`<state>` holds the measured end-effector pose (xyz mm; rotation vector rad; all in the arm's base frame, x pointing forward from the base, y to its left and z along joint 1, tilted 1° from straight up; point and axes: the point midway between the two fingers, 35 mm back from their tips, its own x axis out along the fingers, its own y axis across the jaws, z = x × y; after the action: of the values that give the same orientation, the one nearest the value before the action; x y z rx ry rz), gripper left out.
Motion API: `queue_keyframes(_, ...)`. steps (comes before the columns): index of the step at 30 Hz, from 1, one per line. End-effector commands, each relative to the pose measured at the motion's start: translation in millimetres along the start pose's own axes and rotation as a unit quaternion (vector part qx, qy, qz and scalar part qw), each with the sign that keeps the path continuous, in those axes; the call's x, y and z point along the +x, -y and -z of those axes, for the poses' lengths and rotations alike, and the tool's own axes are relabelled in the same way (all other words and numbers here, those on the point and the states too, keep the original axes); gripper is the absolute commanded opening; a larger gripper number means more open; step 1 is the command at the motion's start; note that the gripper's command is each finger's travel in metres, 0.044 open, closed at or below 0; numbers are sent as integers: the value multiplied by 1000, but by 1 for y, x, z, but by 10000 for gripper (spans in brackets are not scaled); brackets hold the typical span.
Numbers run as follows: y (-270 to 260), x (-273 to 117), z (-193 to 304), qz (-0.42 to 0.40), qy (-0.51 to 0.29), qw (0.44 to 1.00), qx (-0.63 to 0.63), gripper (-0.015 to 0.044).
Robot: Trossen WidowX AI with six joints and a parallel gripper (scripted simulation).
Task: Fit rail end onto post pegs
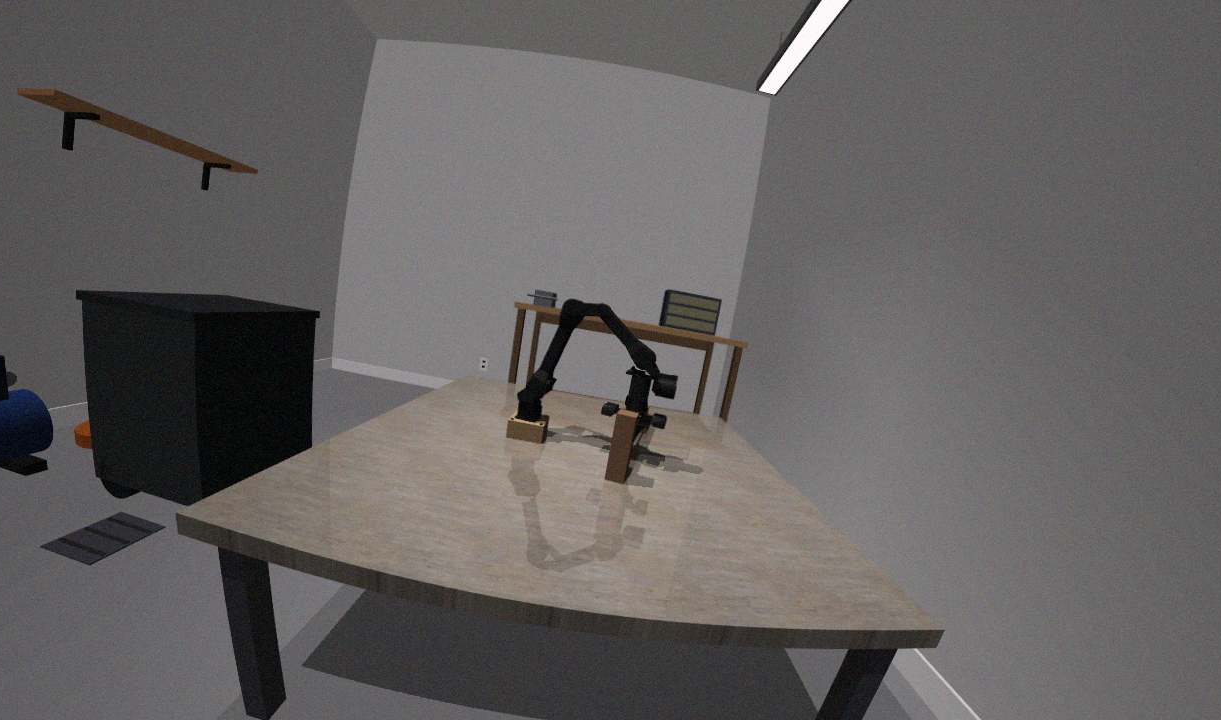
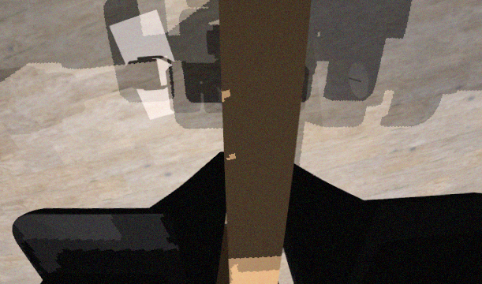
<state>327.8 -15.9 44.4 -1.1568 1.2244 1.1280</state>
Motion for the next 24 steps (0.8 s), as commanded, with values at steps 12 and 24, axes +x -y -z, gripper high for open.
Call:
queue_keyframes(12,2,-4,3,3,0,1000,-1,0)
queue_keyframes(24,3,-4,0,3,1,1000,-1,0)
